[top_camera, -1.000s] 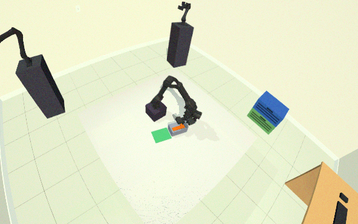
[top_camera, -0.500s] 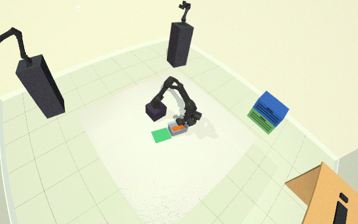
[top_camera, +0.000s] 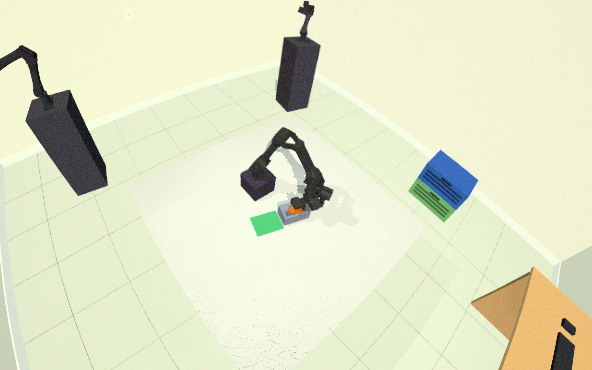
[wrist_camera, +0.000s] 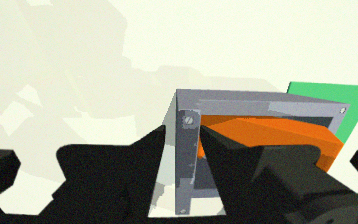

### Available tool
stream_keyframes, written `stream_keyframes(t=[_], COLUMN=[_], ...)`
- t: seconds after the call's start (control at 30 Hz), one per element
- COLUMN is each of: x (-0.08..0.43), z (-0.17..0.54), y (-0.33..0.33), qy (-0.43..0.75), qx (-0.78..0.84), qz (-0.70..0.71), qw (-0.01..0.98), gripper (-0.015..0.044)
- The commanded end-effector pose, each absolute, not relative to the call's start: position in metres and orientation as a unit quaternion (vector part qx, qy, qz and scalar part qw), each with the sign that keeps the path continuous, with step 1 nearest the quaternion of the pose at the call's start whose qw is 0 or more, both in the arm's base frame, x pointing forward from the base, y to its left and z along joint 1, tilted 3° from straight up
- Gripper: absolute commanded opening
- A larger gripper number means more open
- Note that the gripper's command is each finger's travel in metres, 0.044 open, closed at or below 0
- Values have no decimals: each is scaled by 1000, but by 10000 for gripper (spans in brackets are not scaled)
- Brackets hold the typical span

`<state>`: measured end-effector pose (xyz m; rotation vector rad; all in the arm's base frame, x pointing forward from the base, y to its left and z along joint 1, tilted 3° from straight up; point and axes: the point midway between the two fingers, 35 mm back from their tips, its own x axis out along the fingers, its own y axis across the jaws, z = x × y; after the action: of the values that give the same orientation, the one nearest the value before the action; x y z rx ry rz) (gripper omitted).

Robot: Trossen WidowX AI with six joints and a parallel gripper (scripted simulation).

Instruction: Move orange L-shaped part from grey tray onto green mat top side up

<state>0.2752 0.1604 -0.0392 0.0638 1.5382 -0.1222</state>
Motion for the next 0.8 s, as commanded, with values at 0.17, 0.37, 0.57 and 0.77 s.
stream_keyframes(t=[0.17, 0.37, 0.57, 0.77], x=[273, 275, 275, 274], z=[-43, -40, -39, -29], y=[159, 161, 161, 171], qy=[698, 695, 695, 698], qx=[25, 29, 29, 26], qz=[-54, -55, -55, -54], qw=[713, 716, 716, 714], gripper=[180, 180, 180, 180])
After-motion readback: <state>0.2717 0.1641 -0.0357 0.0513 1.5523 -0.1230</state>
